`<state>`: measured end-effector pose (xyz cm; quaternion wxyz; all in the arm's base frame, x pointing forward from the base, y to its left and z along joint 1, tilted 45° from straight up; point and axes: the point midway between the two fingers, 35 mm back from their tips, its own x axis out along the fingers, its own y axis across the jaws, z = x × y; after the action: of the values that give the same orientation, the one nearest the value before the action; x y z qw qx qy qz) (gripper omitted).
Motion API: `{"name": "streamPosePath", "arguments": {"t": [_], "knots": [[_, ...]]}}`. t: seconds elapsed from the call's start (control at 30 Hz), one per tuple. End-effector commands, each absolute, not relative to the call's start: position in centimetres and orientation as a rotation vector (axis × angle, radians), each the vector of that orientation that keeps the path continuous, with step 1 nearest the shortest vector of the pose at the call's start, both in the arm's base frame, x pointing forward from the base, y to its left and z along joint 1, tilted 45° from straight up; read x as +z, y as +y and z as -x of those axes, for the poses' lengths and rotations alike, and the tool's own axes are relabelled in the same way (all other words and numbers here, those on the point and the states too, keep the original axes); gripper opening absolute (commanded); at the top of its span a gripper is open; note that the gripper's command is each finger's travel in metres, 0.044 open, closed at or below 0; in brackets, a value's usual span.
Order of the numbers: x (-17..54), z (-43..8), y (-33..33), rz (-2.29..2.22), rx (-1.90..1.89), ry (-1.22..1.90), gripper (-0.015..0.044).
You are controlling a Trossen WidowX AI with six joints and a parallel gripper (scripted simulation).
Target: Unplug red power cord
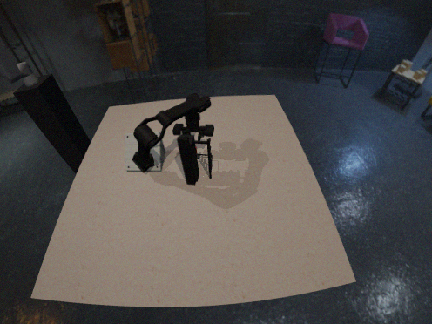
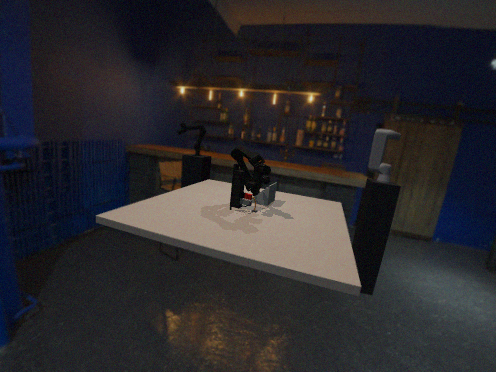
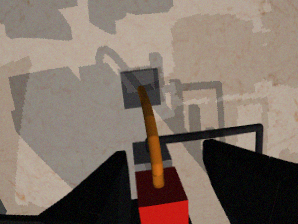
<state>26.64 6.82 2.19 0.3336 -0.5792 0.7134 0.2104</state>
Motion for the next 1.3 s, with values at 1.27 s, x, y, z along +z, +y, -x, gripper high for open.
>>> {"name": "streamPosePath", "arguments": {"t": [1.27], "knots": [[3.9, -25.4, 3.2, 1.513, 0.555, 1.873, 0.0160]]}}
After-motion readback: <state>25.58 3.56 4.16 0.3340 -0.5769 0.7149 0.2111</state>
